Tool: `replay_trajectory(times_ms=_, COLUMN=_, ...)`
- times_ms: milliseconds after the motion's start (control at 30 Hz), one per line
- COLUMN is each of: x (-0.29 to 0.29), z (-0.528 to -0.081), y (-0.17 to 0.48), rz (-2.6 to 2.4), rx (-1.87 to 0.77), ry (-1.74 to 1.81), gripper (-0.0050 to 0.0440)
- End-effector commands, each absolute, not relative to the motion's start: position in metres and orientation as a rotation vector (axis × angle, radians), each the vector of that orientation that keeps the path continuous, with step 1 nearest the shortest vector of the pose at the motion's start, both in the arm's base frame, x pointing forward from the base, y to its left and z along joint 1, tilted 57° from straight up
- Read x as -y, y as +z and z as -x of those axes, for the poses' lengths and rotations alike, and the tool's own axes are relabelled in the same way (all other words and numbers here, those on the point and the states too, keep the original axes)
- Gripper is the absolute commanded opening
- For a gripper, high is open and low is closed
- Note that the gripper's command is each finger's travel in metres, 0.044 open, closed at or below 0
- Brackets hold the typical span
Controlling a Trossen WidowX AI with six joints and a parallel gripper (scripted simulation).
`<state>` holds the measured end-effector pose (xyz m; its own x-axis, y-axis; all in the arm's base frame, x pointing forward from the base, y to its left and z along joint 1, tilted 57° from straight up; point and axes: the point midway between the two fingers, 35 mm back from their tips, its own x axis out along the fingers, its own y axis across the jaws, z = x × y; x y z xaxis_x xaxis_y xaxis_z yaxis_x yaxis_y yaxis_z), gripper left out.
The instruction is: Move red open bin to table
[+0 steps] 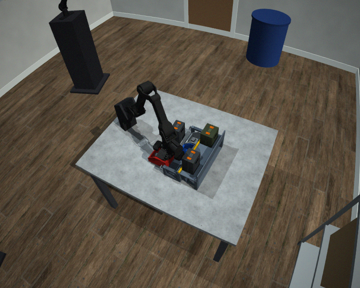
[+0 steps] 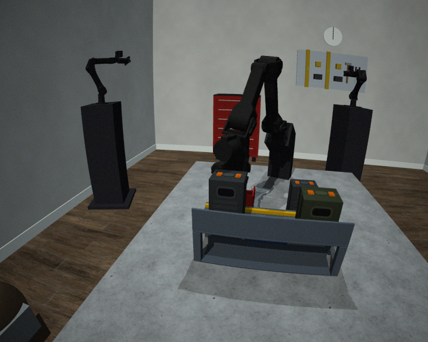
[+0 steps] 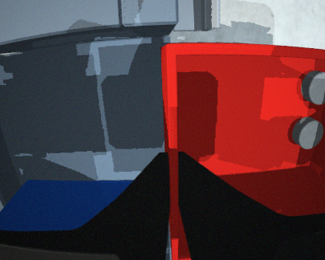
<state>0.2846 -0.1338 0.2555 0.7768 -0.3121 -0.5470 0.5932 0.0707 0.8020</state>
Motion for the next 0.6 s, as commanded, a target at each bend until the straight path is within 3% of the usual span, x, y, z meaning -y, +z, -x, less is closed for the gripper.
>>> replay_trajectory(times_ms=0, x=0.1328, z=-0.2825, y=0.2639, rz=-1.333, rx=-0.234, ry=-0.677, gripper=0.0)
replay_trajectory(times_ms=567, x=0.1309, z=-0.2778, y=0.267, rz=-1.336, rx=-0.236, ry=-0.683, gripper=0.0)
